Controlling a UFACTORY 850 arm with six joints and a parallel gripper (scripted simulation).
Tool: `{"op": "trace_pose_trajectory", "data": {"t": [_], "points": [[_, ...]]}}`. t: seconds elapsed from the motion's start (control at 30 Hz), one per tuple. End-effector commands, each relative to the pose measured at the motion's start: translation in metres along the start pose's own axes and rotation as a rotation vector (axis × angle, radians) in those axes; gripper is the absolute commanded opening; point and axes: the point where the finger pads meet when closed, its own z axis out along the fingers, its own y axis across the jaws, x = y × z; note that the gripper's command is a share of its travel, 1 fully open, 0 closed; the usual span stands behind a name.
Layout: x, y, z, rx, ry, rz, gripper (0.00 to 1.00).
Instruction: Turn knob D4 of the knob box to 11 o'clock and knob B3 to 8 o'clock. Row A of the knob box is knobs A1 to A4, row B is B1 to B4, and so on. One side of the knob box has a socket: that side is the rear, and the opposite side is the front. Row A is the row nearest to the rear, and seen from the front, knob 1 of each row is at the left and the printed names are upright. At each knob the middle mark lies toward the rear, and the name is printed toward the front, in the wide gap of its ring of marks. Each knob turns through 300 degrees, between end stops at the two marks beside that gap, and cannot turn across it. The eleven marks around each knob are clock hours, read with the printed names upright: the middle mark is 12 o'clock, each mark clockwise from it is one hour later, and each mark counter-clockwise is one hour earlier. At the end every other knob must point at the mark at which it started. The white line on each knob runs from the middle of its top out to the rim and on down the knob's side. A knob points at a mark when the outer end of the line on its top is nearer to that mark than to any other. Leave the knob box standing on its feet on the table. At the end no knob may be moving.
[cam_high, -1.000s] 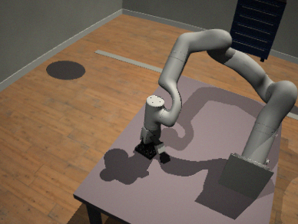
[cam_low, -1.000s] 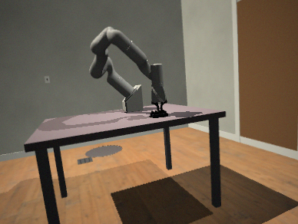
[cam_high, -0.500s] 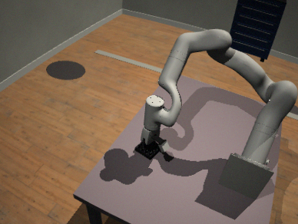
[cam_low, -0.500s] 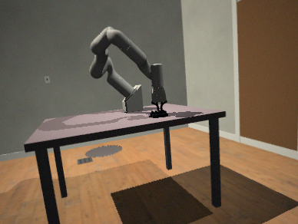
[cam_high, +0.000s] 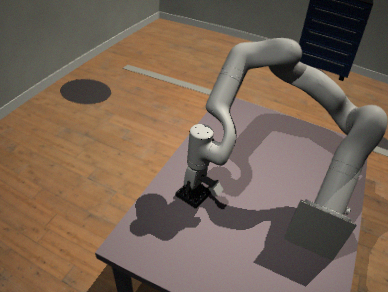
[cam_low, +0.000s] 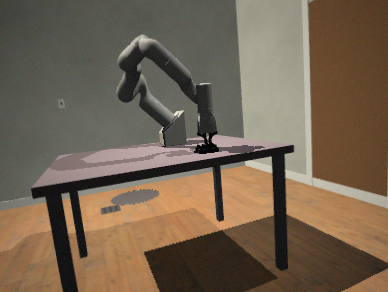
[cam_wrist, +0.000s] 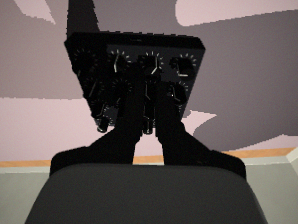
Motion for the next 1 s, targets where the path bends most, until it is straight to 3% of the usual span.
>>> {"op": "trace_pose_trajectory", "data": {"t": [0.0,0.73,0.77,0.97], "points": [[-0.0007,0.0002,-0.0008,-0.001,-0.001,-0.017,0.08],[-0.0007,0.0002,-0.0008,-0.001,-0.001,-0.029,0.08],[-0.0007,0.0002,-0.0008,-0.001,-0.001,-0.029,0.19],[-0.0007,0.0002,-0.0008,-0.001,-0.001,-0.029,0.19]]}}
